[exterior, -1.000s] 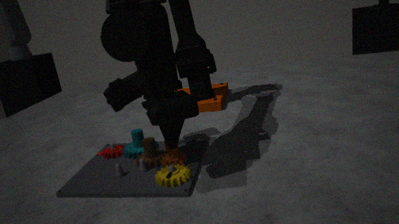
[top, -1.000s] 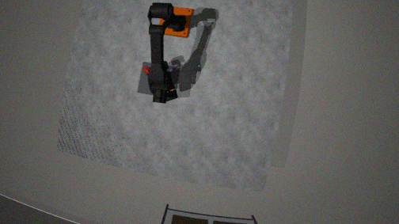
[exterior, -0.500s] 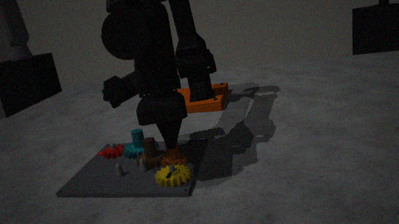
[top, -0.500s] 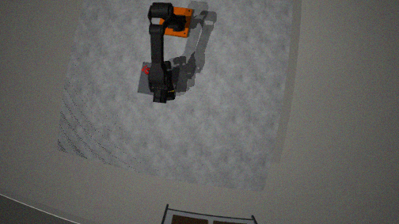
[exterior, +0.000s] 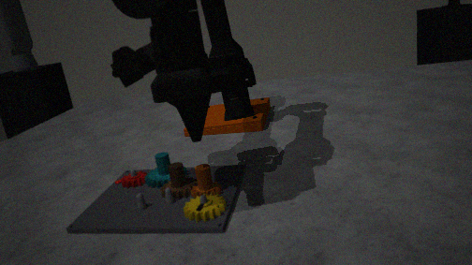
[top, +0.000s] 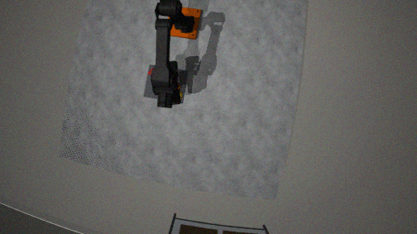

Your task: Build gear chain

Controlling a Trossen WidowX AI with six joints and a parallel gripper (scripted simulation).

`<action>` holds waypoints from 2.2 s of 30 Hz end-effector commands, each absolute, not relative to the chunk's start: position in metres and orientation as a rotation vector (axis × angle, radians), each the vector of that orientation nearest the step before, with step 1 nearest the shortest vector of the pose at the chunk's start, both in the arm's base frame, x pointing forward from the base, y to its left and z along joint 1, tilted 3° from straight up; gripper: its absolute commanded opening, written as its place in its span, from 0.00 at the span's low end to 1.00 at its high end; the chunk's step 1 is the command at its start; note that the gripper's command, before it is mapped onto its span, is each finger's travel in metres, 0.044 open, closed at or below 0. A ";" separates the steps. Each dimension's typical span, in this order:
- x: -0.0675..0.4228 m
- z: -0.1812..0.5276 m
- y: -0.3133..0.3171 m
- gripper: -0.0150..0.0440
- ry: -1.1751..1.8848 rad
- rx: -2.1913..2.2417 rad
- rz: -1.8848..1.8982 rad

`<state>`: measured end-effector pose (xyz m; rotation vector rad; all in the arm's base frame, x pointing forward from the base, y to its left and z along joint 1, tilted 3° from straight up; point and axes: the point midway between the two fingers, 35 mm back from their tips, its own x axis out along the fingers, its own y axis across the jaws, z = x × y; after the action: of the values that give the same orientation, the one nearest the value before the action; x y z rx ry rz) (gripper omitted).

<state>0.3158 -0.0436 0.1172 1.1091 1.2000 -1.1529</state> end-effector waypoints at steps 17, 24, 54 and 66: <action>0.313 0.153 -0.042 1.00 1.184 1.117 -1.143; 0.313 0.153 -0.042 1.00 1.184 1.117 -1.143; 0.317 0.157 -0.003 1.00 1.188 1.121 -1.139; 0.264 0.176 0.177 1.00 1.205 1.131 -1.136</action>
<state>0.2890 0.1334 0.1710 1.1294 1.1999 -1.1314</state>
